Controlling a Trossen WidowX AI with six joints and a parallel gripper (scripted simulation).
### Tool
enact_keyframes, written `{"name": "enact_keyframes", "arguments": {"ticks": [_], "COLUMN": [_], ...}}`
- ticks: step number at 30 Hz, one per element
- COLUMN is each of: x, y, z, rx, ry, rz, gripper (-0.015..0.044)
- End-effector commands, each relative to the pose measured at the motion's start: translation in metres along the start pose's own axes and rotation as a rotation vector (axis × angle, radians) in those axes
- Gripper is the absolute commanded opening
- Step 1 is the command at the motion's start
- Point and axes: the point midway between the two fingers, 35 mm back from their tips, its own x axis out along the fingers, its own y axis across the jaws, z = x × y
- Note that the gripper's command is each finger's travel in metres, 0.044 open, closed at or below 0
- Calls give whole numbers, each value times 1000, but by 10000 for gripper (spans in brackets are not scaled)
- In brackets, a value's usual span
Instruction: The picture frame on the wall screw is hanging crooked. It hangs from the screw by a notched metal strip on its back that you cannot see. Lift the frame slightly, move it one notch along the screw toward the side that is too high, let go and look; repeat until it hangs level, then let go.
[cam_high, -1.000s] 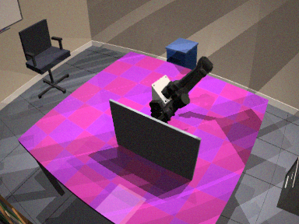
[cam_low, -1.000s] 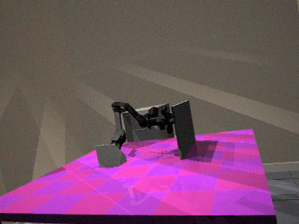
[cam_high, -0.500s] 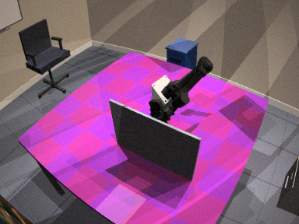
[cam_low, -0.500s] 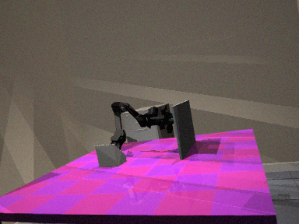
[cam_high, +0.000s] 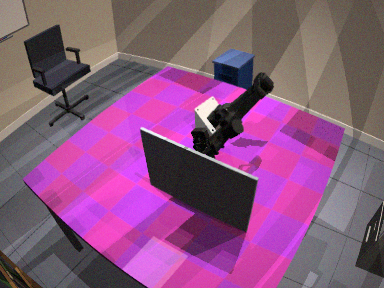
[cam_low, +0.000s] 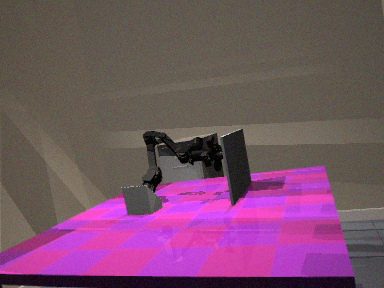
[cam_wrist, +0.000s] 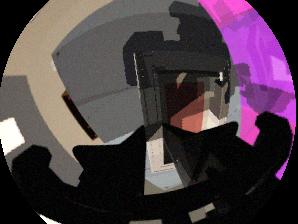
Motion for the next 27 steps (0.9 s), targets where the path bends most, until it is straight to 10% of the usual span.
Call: {"name": "enact_keyframes", "arguments": {"ticks": [1, 27], "x": [0, 0], "y": [3, 3], "z": [-1, -5], "rx": [6, 6], "ry": [2, 3], "rz": [10, 10], "gripper": [0, 0]}}
